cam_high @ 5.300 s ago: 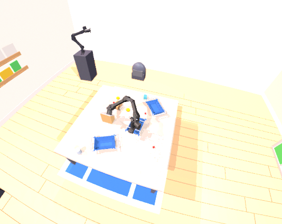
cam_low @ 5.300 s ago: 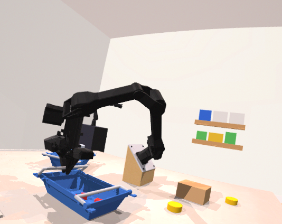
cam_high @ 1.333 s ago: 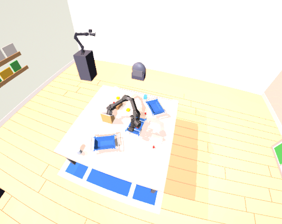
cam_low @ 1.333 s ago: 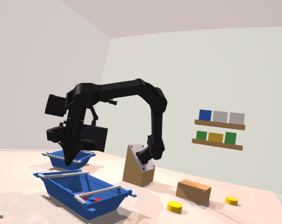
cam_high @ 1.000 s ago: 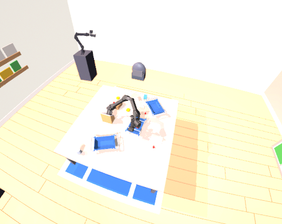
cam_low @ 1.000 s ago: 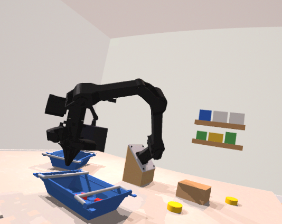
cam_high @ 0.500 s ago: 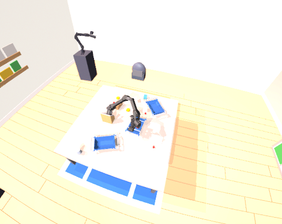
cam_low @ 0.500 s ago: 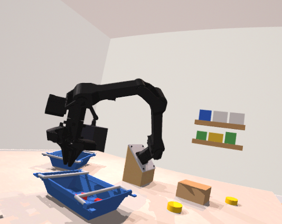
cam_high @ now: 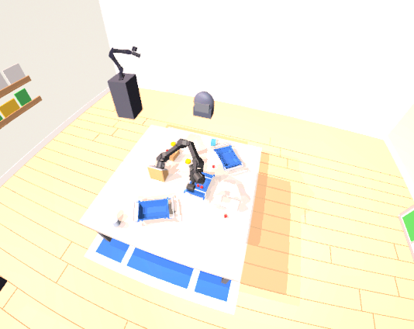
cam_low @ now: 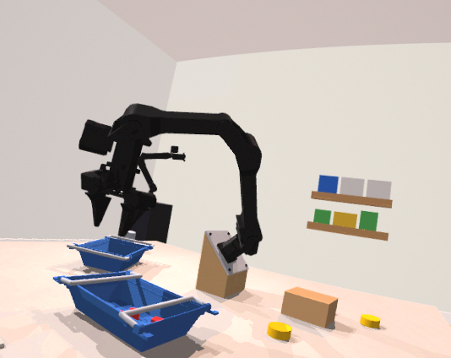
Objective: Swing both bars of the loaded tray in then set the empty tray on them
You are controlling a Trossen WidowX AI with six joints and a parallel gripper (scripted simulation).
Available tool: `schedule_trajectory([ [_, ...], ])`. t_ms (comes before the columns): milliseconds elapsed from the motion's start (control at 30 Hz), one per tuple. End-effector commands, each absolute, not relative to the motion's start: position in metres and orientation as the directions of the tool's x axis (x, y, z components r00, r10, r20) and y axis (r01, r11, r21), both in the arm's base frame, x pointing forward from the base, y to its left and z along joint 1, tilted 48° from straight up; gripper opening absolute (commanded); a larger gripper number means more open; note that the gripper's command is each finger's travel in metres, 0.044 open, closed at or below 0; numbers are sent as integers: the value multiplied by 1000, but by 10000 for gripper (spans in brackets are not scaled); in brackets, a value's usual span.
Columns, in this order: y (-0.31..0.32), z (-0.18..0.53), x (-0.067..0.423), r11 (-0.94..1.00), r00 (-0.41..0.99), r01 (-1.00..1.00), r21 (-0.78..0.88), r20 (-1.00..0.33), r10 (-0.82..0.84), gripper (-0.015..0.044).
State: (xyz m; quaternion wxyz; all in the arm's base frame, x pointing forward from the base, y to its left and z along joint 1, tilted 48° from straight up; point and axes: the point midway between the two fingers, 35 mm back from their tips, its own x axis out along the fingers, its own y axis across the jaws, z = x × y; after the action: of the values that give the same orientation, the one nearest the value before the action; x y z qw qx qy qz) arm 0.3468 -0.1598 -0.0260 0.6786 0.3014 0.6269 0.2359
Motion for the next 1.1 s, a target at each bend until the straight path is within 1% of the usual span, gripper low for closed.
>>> schedule_trajectory([
  [0, -192, -68, 300, 721, 88, 20, 693, -719, 689, 440],
  [200, -227, -113, 228, 740, 80, -88, 667, -736, 672, 440],
  [333, -237, -141, 174, 736, 72, -169, 656, -736, 673, 440],
  [467, -236, -166, 121, 716, 66, -254, 650, -727, 683, 440],
  [633, -219, -193, 58, 671, 65, -369, 643, -703, 709, 440],
  [700, -215, -196, 48, 662, 65, -388, 641, -697, 714, 440],
  [1067, -208, -205, 50, 662, 66, -388, 641, -698, 713, 440],
])
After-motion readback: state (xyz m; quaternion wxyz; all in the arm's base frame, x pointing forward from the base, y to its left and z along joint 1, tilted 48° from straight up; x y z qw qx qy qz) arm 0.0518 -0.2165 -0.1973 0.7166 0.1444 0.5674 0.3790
